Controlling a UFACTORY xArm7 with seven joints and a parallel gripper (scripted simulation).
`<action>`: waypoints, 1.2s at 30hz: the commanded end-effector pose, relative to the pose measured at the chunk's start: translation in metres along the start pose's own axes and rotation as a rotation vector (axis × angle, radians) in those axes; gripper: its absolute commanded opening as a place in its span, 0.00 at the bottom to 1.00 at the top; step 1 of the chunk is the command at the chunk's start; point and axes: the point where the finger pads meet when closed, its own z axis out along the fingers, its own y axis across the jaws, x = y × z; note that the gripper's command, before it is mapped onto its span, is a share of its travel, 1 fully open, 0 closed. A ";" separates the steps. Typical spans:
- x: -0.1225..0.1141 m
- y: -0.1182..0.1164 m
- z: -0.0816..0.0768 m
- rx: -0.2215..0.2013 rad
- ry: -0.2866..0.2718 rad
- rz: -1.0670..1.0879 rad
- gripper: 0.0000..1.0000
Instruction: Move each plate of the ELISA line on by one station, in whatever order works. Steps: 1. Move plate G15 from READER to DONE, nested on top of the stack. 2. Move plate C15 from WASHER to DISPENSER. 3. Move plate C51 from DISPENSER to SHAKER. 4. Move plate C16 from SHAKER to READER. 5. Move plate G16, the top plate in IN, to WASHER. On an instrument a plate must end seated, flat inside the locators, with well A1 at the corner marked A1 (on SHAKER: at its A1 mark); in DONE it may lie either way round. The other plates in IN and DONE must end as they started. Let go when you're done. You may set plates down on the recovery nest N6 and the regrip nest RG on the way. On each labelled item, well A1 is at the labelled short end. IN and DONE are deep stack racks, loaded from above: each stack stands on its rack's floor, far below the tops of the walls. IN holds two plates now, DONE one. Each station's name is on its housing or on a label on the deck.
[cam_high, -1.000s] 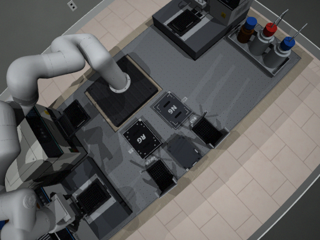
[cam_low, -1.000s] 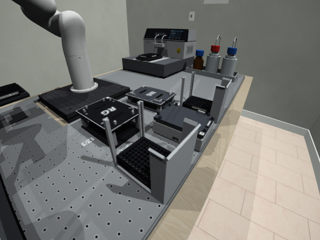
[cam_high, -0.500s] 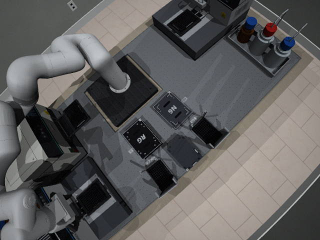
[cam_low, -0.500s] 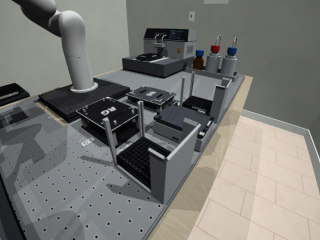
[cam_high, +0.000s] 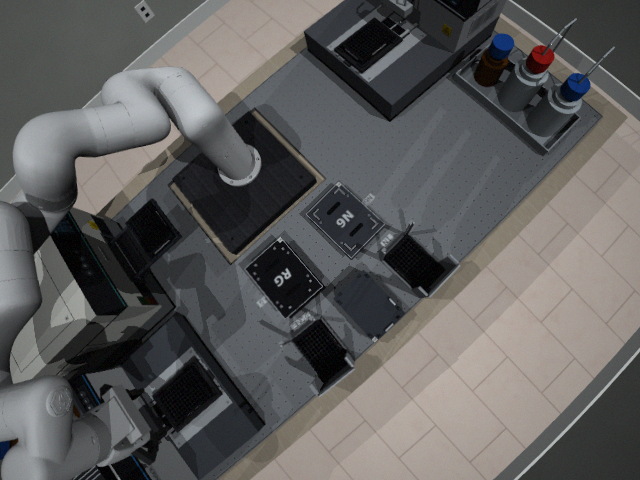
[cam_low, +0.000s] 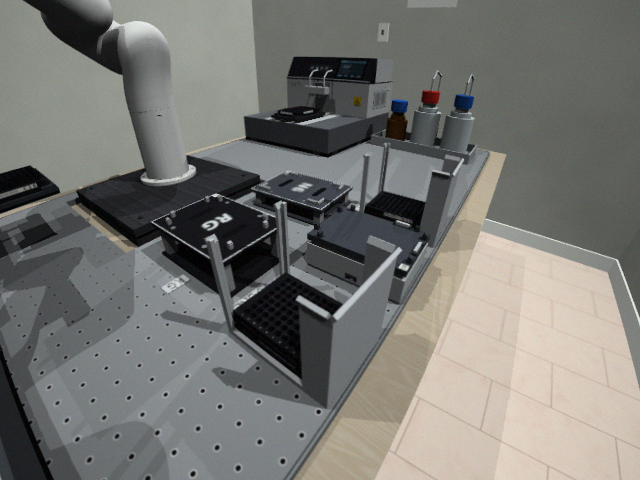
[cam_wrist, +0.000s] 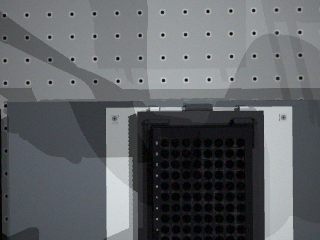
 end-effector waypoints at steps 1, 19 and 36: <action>0.000 0.001 -0.003 -0.004 -0.004 0.000 1.00; -0.001 0.001 0.016 -0.004 -0.004 0.000 1.00; -0.001 0.001 0.036 -0.004 -0.004 0.000 1.00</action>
